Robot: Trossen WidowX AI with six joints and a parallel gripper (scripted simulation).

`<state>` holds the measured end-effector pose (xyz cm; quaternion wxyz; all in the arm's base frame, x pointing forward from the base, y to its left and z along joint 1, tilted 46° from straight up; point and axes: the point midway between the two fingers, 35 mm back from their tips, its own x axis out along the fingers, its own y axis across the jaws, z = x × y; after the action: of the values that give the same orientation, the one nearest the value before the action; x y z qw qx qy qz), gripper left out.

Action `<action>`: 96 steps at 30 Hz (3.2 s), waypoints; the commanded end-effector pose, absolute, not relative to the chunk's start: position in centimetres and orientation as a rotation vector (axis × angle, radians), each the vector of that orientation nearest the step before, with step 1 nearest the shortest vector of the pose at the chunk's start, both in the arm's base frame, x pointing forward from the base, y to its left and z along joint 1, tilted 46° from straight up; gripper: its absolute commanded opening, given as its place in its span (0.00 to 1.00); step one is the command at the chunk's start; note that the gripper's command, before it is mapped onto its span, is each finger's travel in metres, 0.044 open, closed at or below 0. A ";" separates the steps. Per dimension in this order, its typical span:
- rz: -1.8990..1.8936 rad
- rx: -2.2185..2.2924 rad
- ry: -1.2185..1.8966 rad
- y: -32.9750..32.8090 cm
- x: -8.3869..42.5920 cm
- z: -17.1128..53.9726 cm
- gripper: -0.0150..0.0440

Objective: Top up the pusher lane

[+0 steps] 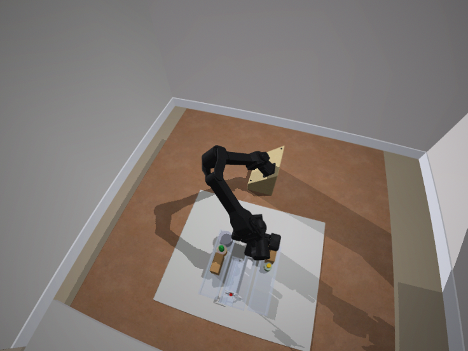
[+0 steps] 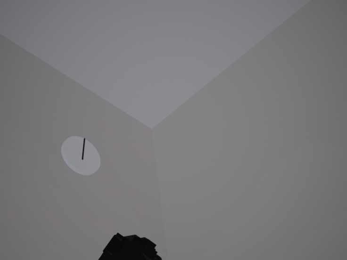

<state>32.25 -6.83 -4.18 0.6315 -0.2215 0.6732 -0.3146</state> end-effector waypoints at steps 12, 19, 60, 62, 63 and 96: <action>-0.727 -0.512 1.519 -7.0 32.9 -4.0 0.25; -0.727 -0.512 1.519 -7.1 32.9 -4.1 0.25; -0.727 -0.513 1.519 -8.2 32.7 -5.2 0.25; -0.727 -0.513 1.519 -8.2 32.7 -5.2 0.25; -0.727 -0.513 1.519 -8.2 32.7 -5.2 0.25; -0.728 -0.513 1.519 -8.7 32.3 -5.9 0.25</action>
<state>32.21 -8.64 -5.93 0.6351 -0.2229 0.6684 -0.3165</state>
